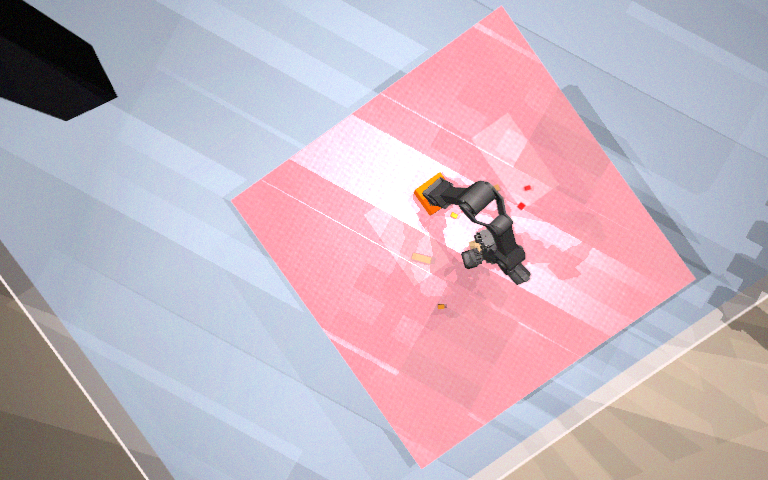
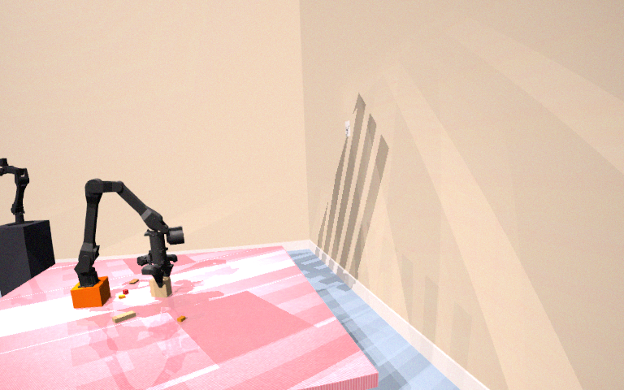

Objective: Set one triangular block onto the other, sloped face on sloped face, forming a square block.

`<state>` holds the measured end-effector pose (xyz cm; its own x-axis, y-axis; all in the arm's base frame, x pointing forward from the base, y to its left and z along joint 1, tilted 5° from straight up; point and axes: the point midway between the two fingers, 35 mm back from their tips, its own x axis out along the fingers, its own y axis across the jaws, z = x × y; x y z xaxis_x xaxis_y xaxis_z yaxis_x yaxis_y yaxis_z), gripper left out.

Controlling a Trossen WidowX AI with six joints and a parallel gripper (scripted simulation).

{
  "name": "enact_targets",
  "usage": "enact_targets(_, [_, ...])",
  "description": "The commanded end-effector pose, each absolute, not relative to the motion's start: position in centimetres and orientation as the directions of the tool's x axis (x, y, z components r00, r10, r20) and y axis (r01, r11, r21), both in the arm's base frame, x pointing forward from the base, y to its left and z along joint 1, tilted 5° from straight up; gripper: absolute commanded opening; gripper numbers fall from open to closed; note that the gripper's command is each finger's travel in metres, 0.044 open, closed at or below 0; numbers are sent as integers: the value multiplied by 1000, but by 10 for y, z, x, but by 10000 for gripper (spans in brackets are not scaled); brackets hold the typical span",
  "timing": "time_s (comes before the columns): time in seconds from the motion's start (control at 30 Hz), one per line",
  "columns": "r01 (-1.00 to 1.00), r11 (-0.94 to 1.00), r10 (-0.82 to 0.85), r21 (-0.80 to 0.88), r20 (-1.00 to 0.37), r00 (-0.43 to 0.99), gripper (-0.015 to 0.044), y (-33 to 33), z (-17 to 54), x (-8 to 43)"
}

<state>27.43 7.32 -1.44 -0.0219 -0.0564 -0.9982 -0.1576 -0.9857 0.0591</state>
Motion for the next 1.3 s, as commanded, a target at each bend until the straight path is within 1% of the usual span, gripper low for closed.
enact_targets(0.0, [-161,-985,-53,55,-998,-21,0,74,-15,274])
enact_targets(0.67, [-161,-985,-53,55,-998,-21,0,74,-16,274])
enact_targets(1.2, [-158,-986,-56,59,-998,-22,420,73,-16,274])
enact_targets(1.23, [-158,-986,-56,59,-998,-22,440,73,-16,274])
enact_targets(1.27, [-158,-986,-56,59,-998,-22,440,73,-16,274])
